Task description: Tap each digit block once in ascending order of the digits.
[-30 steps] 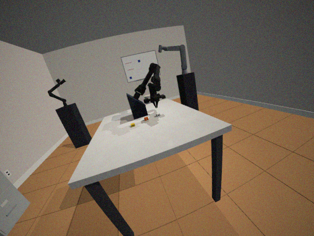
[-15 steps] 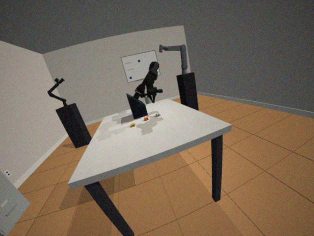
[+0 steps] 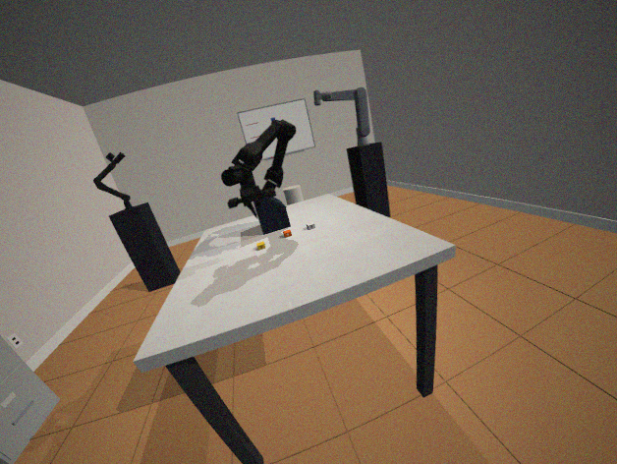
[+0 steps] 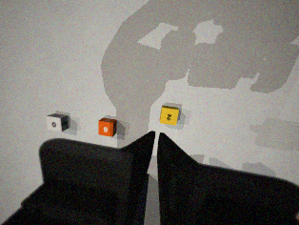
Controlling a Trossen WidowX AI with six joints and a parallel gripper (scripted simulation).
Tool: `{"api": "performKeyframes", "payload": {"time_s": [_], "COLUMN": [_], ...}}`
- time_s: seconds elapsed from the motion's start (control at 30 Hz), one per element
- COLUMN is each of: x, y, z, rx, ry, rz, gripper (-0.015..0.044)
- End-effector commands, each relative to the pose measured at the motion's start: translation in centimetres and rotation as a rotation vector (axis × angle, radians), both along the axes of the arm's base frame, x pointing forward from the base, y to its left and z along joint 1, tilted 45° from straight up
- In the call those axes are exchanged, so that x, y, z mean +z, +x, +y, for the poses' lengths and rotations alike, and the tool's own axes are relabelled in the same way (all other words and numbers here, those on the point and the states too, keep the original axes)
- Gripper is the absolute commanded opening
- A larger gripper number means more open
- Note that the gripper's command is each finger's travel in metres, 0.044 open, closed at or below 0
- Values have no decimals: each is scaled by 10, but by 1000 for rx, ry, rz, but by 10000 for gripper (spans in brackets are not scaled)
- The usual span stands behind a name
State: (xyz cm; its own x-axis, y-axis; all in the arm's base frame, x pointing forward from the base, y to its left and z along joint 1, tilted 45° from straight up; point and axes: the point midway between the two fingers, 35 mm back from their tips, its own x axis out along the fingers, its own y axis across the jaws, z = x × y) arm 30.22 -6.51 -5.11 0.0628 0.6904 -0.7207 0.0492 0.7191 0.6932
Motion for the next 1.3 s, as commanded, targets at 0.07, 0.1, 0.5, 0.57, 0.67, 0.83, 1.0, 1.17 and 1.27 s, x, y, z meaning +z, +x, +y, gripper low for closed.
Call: {"api": "performKeyframes", "payload": {"time_s": [0.07, 0.1, 0.5, 0.57, 0.67, 0.83, 1.0, 1.17, 1.27], "x": [-19, -19, -77, -78, -82, -87, -93, -98, -98], "y": [-3, -3, 1, 1, 2, 2, 2, 2, 2], "z": [-12, -12, 46, 47, 51, 56, 62, 67, 67], "rx": [18, 18, 18, 18, 18, 18, 18, 18, 18], "ry": [9, 9, 12, 12, 12, 12, 13, 13, 13], "rz": [-6, -6, -7, -7, -7, -7, -7, -7, -7], "gripper": [20, 20, 20, 20, 20, 20, 20, 20, 20]}}
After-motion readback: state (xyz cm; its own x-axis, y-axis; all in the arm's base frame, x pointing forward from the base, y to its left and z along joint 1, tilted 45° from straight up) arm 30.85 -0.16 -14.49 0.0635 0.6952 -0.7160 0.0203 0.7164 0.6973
